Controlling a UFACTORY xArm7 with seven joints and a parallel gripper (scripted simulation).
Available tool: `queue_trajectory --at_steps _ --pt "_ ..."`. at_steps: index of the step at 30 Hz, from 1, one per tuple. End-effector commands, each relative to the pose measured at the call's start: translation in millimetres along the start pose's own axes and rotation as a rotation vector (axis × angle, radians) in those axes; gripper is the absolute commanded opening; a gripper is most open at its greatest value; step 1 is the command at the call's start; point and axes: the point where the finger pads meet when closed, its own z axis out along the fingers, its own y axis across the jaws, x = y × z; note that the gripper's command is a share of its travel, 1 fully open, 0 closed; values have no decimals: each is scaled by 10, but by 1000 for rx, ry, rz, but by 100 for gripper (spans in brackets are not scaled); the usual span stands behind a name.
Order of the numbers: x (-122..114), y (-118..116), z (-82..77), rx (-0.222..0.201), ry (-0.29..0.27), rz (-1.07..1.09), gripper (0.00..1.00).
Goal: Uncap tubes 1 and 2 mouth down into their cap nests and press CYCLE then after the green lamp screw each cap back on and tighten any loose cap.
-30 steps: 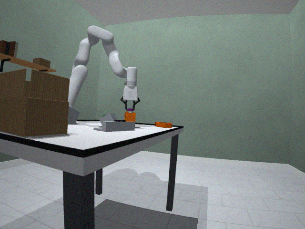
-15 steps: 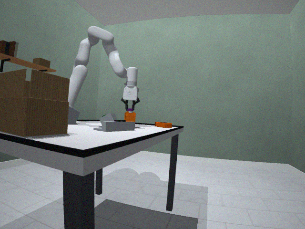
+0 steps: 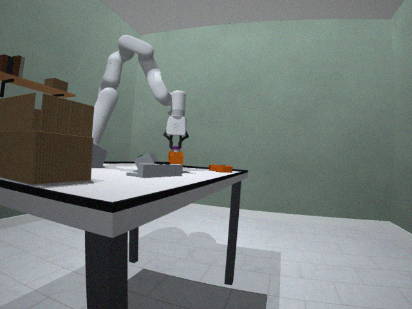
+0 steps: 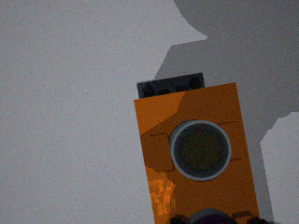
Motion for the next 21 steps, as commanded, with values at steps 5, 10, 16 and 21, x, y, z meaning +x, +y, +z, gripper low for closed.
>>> queue_trajectory --at_steps 5,10,16,21 --pt "2 15 -12 -5 4 -416 0" --pt "2 15 -12 -5 4 -439 0" --pt "2 15 -12 -5 4 -439 46" --pt "2 15 -12 -5 4 -439 46"
